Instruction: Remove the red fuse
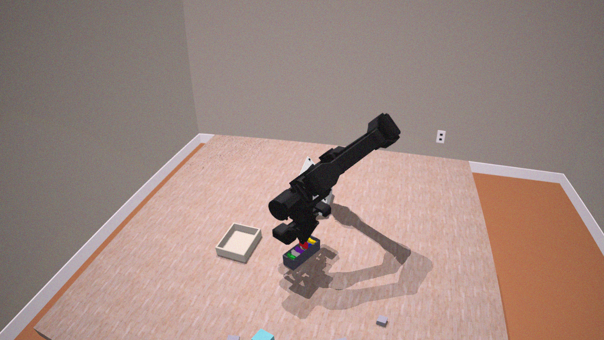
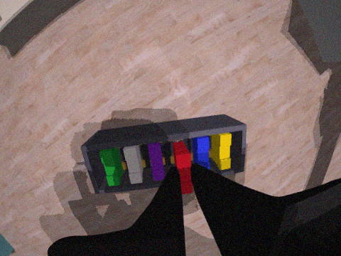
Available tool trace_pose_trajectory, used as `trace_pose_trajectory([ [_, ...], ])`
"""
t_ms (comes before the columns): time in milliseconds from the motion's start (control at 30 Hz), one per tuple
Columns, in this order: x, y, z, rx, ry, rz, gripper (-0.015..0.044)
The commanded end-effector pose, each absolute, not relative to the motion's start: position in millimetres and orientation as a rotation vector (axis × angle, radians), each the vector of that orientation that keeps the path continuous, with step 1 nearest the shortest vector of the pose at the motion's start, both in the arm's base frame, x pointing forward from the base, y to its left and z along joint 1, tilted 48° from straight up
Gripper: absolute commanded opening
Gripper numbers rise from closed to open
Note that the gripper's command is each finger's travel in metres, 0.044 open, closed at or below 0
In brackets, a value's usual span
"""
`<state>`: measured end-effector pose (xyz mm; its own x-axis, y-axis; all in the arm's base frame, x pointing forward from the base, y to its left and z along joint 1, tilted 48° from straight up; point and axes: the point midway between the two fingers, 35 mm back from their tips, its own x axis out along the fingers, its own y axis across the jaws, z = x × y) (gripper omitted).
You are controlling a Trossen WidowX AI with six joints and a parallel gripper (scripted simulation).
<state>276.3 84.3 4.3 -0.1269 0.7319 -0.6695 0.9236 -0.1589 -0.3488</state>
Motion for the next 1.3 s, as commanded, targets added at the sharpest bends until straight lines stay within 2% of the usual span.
trace_pose_trajectory([
  [0, 276.7, 82.3, 5.6, 1.893, 1.858, -1.157, 0.0],
  [1267, 279.4, 65.1, 21.5, 1.895, 1.859, -1.159, 0.0],
])
